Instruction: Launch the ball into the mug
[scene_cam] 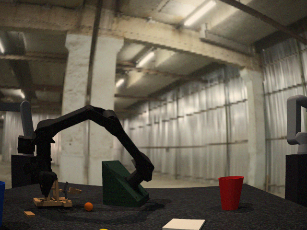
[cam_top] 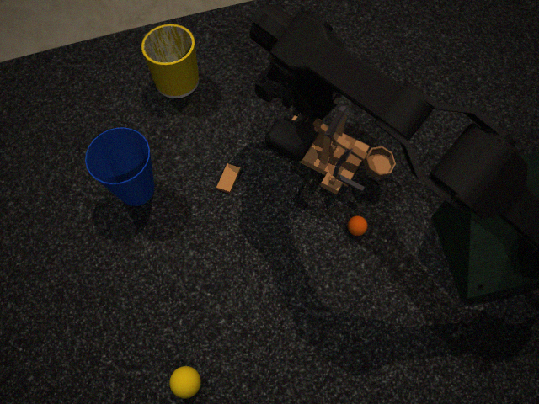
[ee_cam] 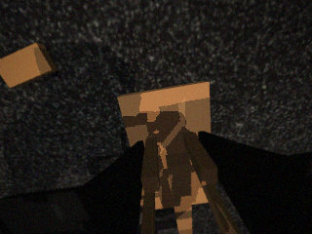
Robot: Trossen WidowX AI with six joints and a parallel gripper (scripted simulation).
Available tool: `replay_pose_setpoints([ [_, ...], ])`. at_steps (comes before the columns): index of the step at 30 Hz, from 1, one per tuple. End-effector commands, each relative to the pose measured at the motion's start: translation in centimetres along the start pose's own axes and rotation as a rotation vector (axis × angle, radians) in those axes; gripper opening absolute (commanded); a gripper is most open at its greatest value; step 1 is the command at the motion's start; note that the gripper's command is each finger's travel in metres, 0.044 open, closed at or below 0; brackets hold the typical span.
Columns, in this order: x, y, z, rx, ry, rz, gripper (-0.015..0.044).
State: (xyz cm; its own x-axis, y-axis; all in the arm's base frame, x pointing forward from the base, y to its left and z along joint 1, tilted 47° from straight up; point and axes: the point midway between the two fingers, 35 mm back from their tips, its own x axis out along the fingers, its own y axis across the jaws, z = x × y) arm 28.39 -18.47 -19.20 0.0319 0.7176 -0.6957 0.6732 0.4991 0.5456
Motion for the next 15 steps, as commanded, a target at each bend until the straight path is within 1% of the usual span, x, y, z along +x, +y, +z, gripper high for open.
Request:
replay_pose_setpoints([
  [1, 0.62, -0.01, -0.07, 0.009, 0.0, 0.007, 0.0],
  [4, 1.1, 0.0, -0.11, 0.009, 0.0, 0.007, 0.0],
  [10, 0.65, 0.02, -0.04, 0.0, 0.0, 0.0, 0.0],
  [15, 0.65, 0.02, -0.04, 0.0, 0.0, 0.0, 0.0131],
])
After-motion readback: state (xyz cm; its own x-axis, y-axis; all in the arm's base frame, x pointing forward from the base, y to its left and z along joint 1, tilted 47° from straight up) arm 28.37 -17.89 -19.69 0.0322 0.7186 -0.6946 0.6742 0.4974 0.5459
